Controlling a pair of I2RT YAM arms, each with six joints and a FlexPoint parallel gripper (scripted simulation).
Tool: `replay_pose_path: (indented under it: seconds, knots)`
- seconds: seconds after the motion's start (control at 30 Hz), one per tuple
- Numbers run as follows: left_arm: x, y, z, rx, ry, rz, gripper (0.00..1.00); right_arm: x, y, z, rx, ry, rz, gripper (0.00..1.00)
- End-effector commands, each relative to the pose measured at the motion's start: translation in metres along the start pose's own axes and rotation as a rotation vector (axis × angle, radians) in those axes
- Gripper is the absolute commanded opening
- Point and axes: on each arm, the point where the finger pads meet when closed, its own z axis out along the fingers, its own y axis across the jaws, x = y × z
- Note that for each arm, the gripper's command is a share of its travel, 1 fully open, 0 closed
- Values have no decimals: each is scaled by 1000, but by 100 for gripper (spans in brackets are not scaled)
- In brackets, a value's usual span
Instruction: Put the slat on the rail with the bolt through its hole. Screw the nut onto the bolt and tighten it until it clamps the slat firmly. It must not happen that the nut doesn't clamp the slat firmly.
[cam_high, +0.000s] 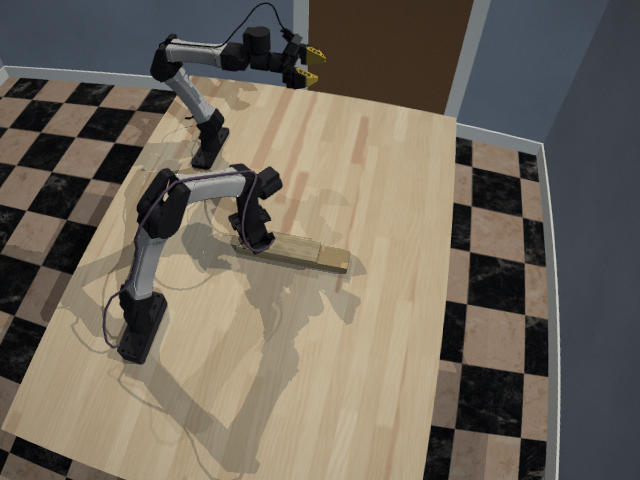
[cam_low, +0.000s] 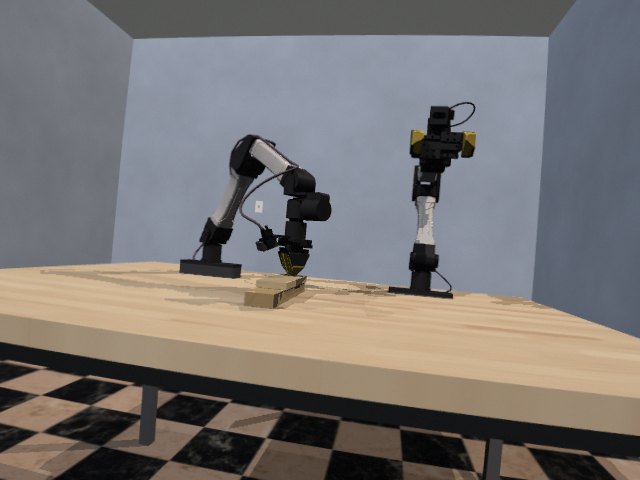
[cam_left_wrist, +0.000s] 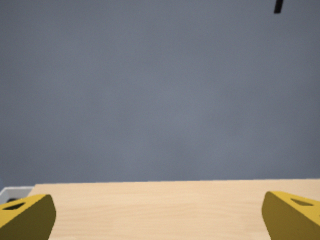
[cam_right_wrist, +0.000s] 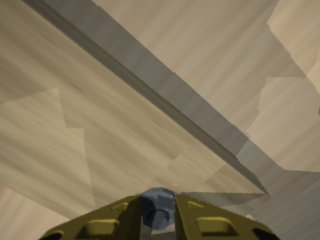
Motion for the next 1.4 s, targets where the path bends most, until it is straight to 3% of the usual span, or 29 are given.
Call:
replay_pose_path:
  seconds: [0.0,0.9,0.97,1.37]
  knots:
    - [-7,-1,-2,2,-20,1,100,2,3,2,14,2,92,14]
    - [-7,-1,-2,2,-20,1,100,2,4,-4,-8,4,84,14]
    - [-7,-1,-2,2,-20,1,100,1,3,-5,-12,3,81,36]
    - [-7,-1,-2,2,-20,1,100,0,1,-1,1,-1,82,36]
